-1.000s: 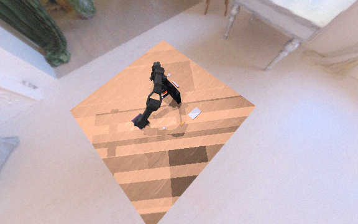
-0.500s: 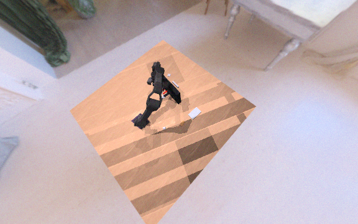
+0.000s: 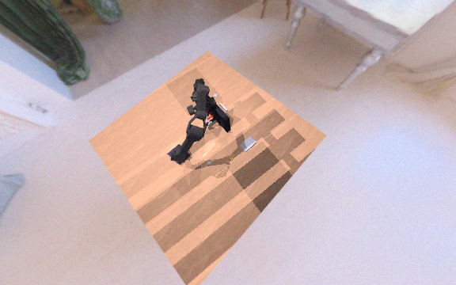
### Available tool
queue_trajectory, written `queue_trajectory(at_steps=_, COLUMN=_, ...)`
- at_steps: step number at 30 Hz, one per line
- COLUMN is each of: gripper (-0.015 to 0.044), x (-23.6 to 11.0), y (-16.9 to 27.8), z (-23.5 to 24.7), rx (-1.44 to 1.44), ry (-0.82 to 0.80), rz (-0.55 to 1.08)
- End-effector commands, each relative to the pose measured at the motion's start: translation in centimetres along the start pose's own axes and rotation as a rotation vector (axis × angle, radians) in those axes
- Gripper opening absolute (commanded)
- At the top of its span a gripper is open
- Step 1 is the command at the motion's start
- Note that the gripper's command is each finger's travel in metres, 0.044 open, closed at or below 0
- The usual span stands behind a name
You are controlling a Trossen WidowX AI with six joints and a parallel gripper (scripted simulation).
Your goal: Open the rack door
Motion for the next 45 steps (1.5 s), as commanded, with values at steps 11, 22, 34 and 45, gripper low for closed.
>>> queue_trajectory(at_steps=11, gripper=0.0017, x=-0.01, y=0.03, z=-0.01, rx=-0.629, ry=0.000, rz=-0.001)
queue_trajectory(at_steps=22, gripper=0.0043, x=-0.01, y=0.03, z=-0.01, rx=-0.629, ry=0.000, rz=-0.001)
queue_trajectory(at_steps=34, gripper=0.0289, x=-0.01, y=0.03, z=-0.01, rx=-0.596, ry=0.000, rz=-0.001)
queue_trajectory(at_steps=45, gripper=0.0289, x=-0.01, y=0.03, z=-0.01, rx=-0.060, ry=0.000, rz=-0.001)
Point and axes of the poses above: the point midway between the two fingers, 35 mm back from their tips, its own x axis out along the fingers, its own z axis across the jaws, y = z × x, the point moved 8 cm from there along -x, back along the fingers, and after that the axes turned 12 degrees about x, right-handed, at the moved point
